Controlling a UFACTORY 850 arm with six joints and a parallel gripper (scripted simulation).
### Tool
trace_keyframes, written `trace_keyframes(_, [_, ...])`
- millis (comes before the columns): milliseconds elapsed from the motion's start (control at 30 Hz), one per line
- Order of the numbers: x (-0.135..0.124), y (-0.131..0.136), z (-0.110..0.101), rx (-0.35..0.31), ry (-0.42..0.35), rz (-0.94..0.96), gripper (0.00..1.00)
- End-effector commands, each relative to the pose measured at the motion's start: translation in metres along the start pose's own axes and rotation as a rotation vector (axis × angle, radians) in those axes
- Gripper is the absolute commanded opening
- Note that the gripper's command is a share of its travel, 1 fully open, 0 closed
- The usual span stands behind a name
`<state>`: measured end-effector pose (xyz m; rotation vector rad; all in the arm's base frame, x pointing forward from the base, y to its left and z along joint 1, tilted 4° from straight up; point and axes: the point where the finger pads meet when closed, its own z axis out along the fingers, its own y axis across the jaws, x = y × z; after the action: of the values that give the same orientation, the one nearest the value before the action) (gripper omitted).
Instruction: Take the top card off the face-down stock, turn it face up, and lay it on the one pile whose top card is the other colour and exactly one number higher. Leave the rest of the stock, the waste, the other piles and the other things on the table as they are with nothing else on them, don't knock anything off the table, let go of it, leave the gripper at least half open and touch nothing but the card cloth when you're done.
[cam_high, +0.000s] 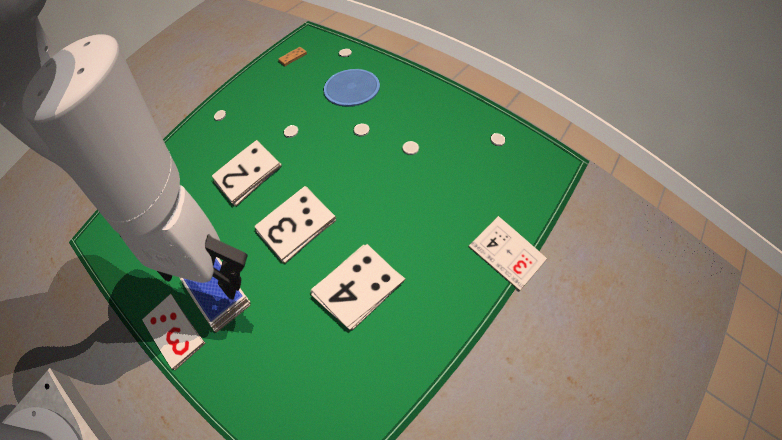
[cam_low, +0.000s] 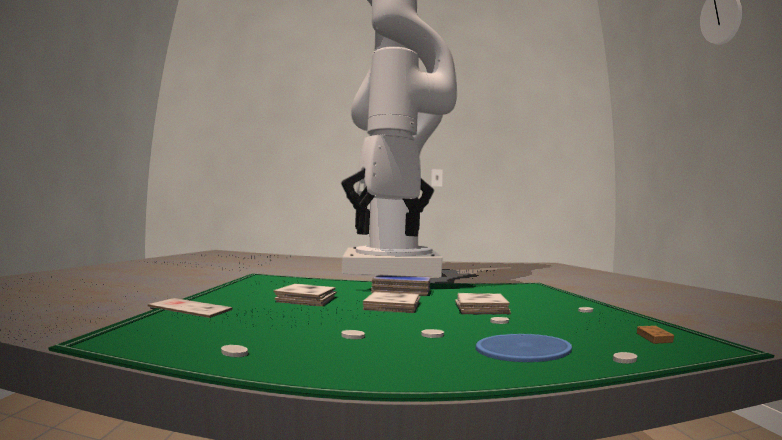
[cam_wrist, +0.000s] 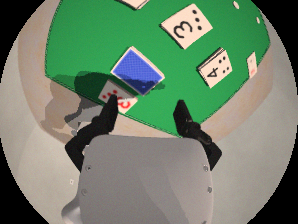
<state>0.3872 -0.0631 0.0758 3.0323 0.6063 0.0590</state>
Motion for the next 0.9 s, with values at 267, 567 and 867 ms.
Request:
trace_keyframes(267, [0.0005, 0.0002, -0.0001, -0.001, 0.001, -0.327, 1.0])
trace_keyframes(567, [0.0005, 0.0, 0.0001, -0.002, 0.001, -0.516, 1.0])
trace_keyframes(867, [0.0005, -0.0001, 0.0003, -0.002, 0.001, -0.708, 1.0])
